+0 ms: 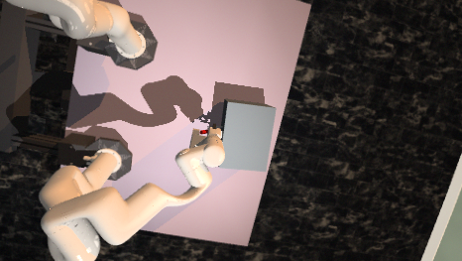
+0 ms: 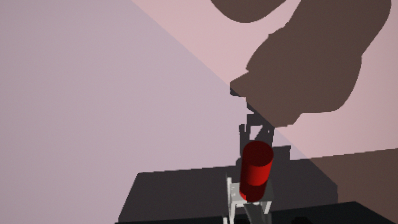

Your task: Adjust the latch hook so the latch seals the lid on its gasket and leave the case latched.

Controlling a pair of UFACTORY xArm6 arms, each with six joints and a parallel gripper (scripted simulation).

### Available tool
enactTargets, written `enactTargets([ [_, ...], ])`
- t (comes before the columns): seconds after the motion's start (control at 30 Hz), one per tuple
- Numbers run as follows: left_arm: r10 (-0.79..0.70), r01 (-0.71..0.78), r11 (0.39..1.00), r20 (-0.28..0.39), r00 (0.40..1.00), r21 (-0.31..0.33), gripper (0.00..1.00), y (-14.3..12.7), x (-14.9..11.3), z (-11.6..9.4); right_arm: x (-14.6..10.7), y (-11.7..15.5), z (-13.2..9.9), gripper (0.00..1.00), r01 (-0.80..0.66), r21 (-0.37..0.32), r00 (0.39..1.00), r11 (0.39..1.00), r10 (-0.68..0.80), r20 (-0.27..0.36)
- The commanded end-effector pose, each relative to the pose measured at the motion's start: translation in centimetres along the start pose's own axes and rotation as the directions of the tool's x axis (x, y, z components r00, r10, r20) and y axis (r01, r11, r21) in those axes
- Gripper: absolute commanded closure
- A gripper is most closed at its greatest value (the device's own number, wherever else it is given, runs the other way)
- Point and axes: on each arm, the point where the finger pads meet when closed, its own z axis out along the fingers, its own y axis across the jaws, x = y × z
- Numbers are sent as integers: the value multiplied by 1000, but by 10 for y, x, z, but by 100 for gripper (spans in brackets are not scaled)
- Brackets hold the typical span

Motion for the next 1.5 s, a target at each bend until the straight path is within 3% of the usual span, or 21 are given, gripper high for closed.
enactTargets([
  [0.0,0,0,1000,-4,1000,0,0,0,1,-2,-2,0,-2,76,-21,-3,1000,1000,21,5],
  [0.53,0,0,1000,-4,1000,0,0,0,1,-2,-2,0,-2,76,-164,-3,986,986,164,4],
  [1.03,0,0,1000,-4,1000,0,0,0,1,-2,-2,0,-2,76,-369,-4,929,929,369,3],
  [1.47,0,0,1000,-4,1000,0,0,0,1,-2,-2,0,-2,76,-621,-5,784,784,621,2],
])
